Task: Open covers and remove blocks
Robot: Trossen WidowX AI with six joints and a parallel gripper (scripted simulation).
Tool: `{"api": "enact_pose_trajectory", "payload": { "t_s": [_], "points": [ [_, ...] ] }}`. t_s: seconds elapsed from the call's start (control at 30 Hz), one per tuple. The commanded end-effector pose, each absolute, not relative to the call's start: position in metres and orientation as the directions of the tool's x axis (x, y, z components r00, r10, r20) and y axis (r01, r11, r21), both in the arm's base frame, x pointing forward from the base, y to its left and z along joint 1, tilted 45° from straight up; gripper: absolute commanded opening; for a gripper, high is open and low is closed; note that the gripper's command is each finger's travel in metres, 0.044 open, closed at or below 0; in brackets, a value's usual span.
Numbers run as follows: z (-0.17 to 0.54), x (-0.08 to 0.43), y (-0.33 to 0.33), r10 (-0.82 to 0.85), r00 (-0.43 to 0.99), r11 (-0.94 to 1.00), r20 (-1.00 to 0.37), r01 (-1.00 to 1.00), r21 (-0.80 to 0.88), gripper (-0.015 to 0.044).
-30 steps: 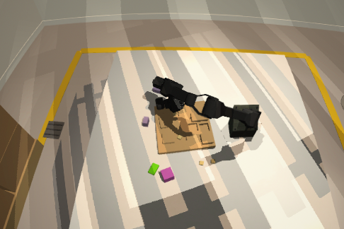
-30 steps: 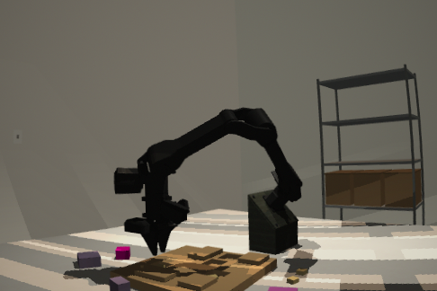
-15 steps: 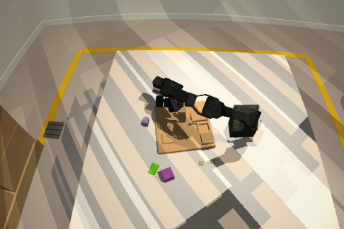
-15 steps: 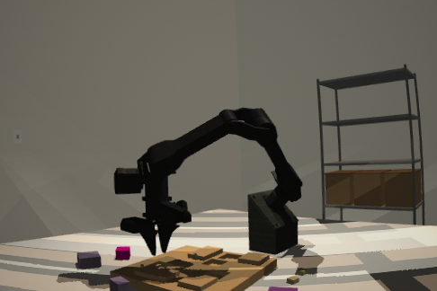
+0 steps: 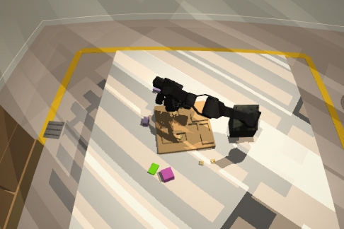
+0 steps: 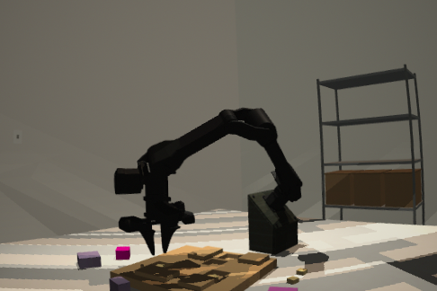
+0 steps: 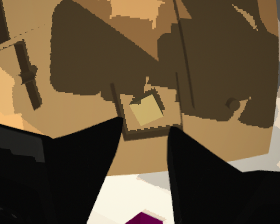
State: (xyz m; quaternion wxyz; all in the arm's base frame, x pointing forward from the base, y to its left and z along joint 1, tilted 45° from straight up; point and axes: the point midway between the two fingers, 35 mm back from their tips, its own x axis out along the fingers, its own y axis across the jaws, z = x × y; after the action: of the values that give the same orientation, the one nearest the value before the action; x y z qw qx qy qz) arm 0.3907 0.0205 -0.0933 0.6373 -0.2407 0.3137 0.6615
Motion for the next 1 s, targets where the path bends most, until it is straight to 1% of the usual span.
{"api": "enact_pose_trajectory", "payload": {
  "t_s": [0.0,0.47,0.97],
  "points": [
    [-0.0938,0.3904,0.0210,0.694,-0.072,0.048,-0.716,-0.988,0.145,0.0144],
    [-0.0940,0.3903,0.0213,0.694,-0.072,0.194,-0.716,-0.939,0.283,0.0144],
    [-0.0941,0.3904,0.0215,0.694,-0.072,0.342,-0.716,-0.843,0.416,0.0144]
  ]
}}
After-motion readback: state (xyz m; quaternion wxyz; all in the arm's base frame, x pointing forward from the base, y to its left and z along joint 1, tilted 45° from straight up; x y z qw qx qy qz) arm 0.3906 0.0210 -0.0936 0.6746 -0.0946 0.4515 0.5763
